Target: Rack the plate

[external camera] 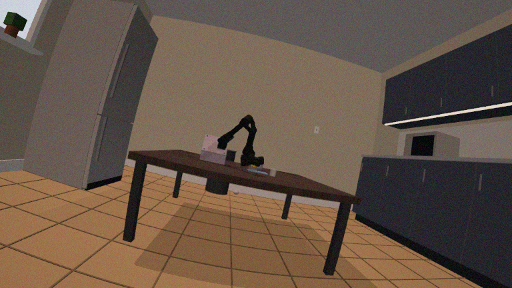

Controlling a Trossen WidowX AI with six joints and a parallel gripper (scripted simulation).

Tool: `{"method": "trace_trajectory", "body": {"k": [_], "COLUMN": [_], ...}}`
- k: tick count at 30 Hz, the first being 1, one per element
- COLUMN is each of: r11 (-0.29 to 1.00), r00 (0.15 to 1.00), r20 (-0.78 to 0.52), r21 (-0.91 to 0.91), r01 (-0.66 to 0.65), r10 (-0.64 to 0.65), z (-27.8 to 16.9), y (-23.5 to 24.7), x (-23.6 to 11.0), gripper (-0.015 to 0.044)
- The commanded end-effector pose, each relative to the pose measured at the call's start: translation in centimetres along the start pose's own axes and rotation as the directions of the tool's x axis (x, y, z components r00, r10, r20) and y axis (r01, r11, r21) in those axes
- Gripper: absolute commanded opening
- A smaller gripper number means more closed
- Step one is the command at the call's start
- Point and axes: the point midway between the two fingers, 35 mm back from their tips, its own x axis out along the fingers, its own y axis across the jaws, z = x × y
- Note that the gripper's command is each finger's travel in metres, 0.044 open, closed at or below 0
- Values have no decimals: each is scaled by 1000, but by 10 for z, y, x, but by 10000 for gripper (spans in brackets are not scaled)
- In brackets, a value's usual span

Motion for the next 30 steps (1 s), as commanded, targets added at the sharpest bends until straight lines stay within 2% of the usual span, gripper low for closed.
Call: {"method": "trace_trajectory", "body": {"k": [1, 9, 18, 27, 30], "r11": [1000, 1000, 1000, 999, 999], "r00": [1000, 1000, 1000, 1000, 1000], "r20": [0, 0, 0, 10, 15], "r21": [0, 0, 2, 32, 38], "r01": [0, 0, -3, -19, -17], "r10": [0, 0, 3, 18, 16], "z": [0, 0, 6, 94, 108], "y": [0, 0, -4, -38, -44], "x": [0, 0, -1, -12, -13], "gripper": [184, 394, 400, 400, 400]}}
